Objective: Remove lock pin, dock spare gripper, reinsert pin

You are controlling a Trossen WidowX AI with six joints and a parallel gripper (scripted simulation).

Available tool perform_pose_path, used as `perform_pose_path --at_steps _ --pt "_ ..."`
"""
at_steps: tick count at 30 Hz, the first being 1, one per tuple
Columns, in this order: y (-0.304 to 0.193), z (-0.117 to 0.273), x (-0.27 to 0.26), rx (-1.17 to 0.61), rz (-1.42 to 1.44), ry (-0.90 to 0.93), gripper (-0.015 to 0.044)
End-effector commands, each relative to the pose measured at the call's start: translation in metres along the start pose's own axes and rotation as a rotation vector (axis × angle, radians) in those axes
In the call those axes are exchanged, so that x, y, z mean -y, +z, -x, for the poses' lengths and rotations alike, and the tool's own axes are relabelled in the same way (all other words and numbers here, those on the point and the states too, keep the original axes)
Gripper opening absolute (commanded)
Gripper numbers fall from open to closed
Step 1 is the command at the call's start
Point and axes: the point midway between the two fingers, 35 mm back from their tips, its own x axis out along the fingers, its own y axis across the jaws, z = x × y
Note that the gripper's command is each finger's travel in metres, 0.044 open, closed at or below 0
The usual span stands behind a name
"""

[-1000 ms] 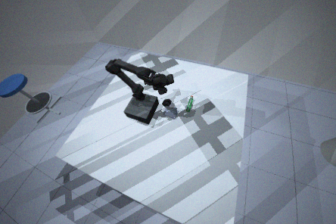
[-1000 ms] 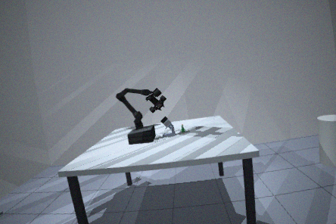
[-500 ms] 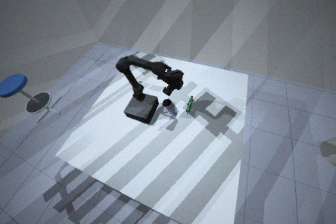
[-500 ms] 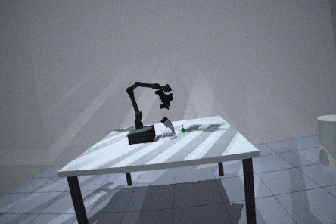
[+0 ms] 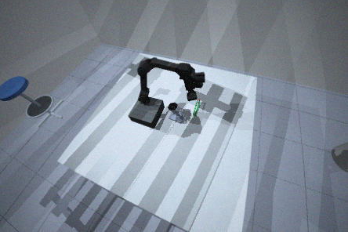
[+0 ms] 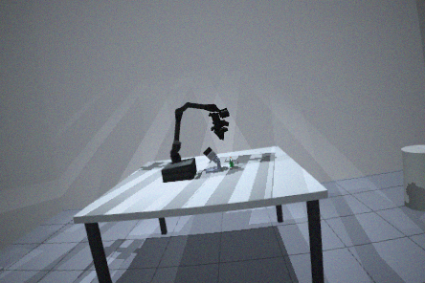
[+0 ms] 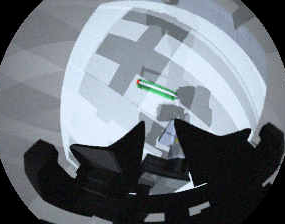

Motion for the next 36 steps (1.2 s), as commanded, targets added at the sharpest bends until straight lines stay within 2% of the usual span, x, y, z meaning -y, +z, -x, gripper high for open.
perform_pose_path --at_steps 1,6,25,36 --pt "0.031 -0.056 0.008 -0.329 0.902 -0.115 0.018" --pt "0.035 -0.072 0.006 -0.428 1.155 -0.114 0.018" --pt "0.035 -0.073 0.007 -0.428 1.155 -0.114 0.018" --pt "0.027 -0.142 0.012 -0.427 1.156 -0.114 0.018"
